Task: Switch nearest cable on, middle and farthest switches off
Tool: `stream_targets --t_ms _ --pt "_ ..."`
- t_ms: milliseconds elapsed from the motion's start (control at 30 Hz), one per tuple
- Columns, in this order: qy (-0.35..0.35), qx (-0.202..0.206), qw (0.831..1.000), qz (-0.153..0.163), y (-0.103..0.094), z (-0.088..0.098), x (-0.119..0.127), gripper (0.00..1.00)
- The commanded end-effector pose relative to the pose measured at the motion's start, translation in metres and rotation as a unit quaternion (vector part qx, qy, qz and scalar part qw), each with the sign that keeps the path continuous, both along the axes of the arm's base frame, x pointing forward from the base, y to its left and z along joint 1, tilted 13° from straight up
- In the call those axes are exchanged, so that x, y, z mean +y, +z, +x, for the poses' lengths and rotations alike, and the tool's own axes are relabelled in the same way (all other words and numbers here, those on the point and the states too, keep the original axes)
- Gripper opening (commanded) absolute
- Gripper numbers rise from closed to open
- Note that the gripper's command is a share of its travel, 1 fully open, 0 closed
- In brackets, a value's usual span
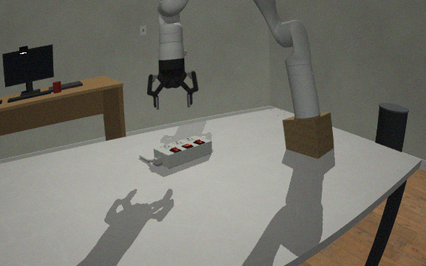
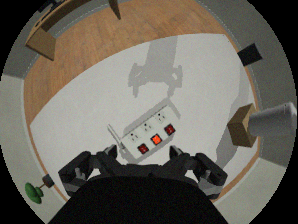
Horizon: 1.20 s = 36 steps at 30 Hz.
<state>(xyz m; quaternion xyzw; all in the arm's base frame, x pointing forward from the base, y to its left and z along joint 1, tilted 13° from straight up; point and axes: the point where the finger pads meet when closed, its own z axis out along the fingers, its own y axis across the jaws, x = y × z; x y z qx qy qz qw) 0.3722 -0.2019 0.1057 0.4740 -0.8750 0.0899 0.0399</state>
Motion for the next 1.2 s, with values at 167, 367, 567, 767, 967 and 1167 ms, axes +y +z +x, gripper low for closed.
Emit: stream_targets --t_ms 167,367,567,767,967,1167 --pt "-0.152 -0.023 0.988 0.001 -0.023 0.008 0.011 1.00" --pt "-0.238 -0.042 0.970 0.000 -0.032 0.012 0.014 1.00" --pt "-0.344 -0.067 0.937 -0.004 -0.043 0.018 0.016 1.00" --pt "-0.409 -0.085 0.909 -0.007 -0.049 0.022 0.017 1.00" --pt "-0.429 -0.090 0.899 -0.008 -0.051 0.023 0.017 1.00" --pt "-0.436 -0.092 0.895 -0.008 -0.051 0.023 0.017 1.00"
